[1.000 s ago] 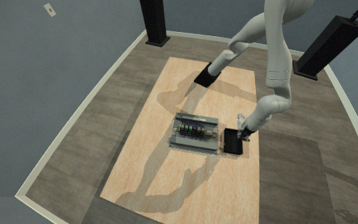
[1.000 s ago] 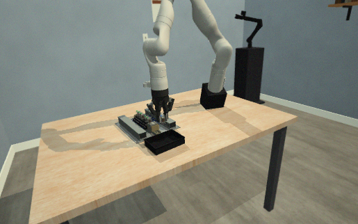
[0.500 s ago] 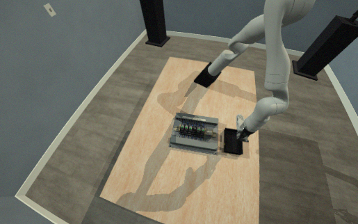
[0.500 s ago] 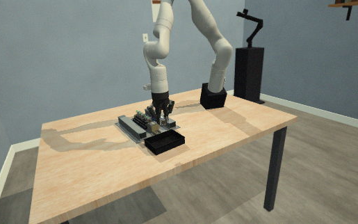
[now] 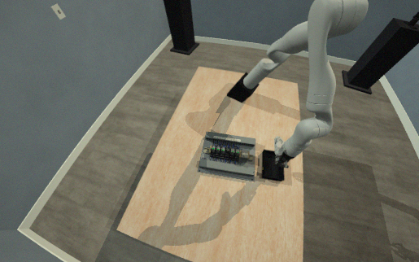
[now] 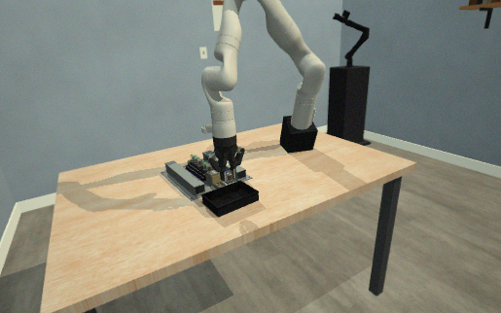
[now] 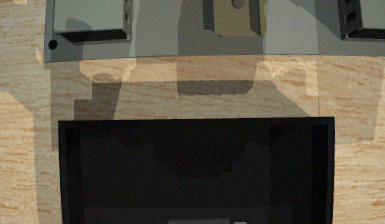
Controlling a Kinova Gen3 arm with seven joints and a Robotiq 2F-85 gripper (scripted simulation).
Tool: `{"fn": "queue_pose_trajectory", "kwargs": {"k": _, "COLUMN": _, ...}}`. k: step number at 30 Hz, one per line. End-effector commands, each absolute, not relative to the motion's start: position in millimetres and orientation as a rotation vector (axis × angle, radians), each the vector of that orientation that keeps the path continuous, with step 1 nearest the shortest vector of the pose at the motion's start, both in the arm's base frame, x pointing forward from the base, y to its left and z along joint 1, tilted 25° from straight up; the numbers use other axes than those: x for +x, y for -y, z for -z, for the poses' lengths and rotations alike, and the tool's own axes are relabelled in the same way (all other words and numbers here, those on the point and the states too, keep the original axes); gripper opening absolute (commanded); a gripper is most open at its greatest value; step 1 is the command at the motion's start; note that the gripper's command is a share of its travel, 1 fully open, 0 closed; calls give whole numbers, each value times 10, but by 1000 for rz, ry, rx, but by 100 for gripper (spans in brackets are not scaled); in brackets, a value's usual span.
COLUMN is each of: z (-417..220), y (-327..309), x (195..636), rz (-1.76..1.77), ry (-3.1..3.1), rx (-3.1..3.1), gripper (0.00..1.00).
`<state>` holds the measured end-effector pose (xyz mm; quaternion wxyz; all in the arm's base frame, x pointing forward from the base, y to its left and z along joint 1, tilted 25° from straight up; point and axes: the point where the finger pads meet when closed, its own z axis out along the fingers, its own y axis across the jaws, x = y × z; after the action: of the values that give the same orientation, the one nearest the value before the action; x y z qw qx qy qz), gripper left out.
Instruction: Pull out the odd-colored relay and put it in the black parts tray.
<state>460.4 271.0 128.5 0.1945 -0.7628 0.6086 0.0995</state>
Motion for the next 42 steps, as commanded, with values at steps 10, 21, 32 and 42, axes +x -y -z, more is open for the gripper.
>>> {"fn": "queue_pose_trajectory", "kwargs": {"k": 10, "z": -1045, "y": -2824, "x": 4635, "rz": -277, "ry": -1706, "rx": -2137, "gripper": 0}}
{"fn": "queue_pose_trajectory", "kwargs": {"k": 21, "z": -865, "y": -2908, "x": 4652, "rz": -277, "ry": -1706, "rx": -2137, "gripper": 0}}
{"fn": "queue_pose_trajectory", "kwargs": {"k": 32, "z": -726, "y": -2973, "x": 4665, "rz": -277, "ry": -1706, "rx": -2137, "gripper": 0}}
{"fn": "queue_pose_trajectory", "kwargs": {"k": 42, "z": -692, "y": -2988, "x": 4668, "rz": -277, "ry": -1706, "rx": -2137, "gripper": 0}}
